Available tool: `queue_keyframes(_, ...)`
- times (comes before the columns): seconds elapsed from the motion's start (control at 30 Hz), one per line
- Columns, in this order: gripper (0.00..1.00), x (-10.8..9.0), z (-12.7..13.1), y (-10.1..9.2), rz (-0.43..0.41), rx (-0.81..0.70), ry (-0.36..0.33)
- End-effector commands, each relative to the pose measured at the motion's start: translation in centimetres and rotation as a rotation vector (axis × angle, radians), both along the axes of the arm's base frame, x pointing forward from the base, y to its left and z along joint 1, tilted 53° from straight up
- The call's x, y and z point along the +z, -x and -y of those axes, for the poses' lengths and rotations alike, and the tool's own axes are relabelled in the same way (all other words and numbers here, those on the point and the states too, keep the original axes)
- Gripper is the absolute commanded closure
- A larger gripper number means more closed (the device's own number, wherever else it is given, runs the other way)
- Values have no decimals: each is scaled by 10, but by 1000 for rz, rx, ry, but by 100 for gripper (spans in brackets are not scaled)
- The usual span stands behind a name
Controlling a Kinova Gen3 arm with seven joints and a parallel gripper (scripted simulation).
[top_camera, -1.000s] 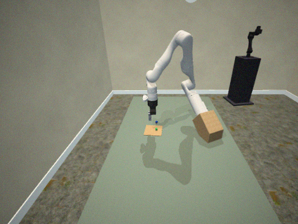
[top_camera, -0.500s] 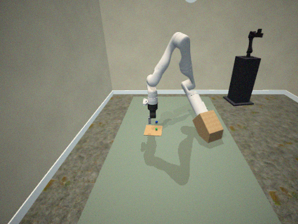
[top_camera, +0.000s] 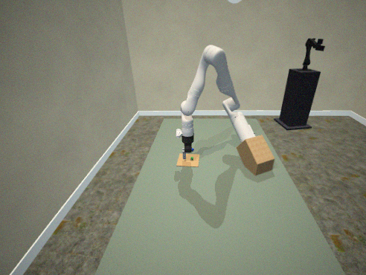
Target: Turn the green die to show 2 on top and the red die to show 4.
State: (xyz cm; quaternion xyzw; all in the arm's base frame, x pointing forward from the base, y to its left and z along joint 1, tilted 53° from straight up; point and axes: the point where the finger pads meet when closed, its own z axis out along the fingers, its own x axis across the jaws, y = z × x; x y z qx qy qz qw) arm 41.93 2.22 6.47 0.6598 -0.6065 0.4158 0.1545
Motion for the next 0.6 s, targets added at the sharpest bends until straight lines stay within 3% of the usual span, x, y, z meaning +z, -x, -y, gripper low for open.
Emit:
queue_keyframes(0.0, 66, -3, 10, -1, -1, -15, 4)
queue_keyframes(0.57, 66, -4, 12, -2, -1, -15, 4)
